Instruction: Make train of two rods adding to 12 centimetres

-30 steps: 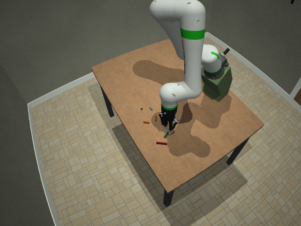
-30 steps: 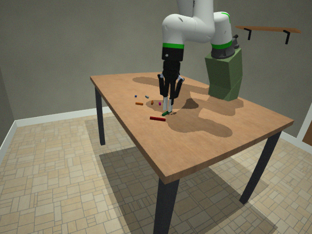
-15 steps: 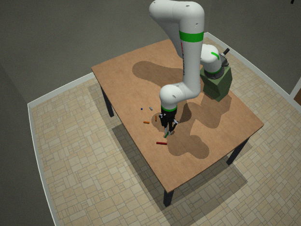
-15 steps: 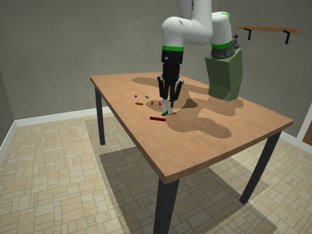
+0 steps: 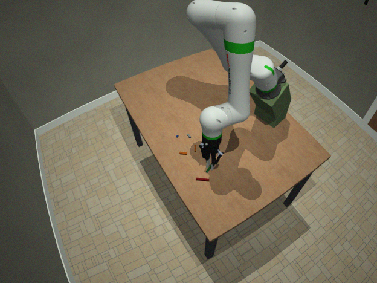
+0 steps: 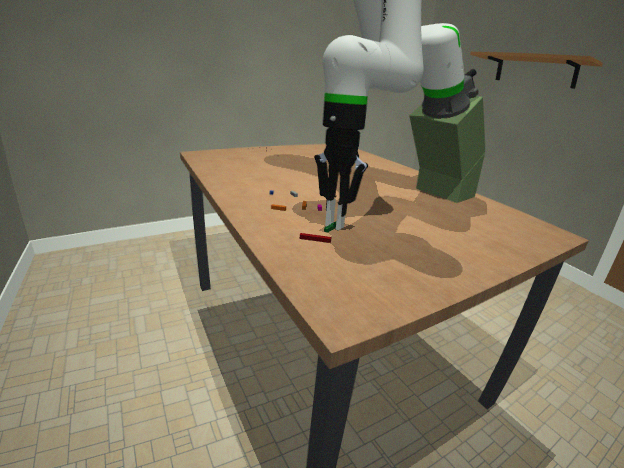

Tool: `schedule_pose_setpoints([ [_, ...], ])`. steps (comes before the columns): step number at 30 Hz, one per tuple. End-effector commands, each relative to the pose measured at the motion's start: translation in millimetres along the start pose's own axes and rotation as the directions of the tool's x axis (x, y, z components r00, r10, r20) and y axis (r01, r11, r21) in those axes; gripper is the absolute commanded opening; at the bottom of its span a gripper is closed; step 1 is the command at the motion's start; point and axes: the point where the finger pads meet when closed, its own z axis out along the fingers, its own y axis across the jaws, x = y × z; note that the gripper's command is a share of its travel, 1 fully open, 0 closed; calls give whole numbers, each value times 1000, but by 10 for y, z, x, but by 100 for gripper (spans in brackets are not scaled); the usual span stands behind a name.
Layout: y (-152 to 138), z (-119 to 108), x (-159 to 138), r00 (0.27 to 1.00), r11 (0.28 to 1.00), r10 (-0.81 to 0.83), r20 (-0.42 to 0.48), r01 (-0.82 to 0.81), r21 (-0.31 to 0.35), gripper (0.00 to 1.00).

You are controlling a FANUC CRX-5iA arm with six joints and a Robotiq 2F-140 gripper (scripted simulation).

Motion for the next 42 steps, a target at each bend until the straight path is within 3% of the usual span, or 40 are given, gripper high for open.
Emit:
schedule_pose_setpoints([
  [1, 0, 1, 0, 1000, 1000, 0, -3, 0, -2, 15],
  [29, 0, 1, 0, 1000, 1000, 0, -3, 0, -2, 15],
  [30, 0, 1, 0, 1000, 1000, 0, -3, 0, -2, 3],
  [42, 0, 1, 0, 1000, 1000, 0, -3, 0, -2, 3],
])
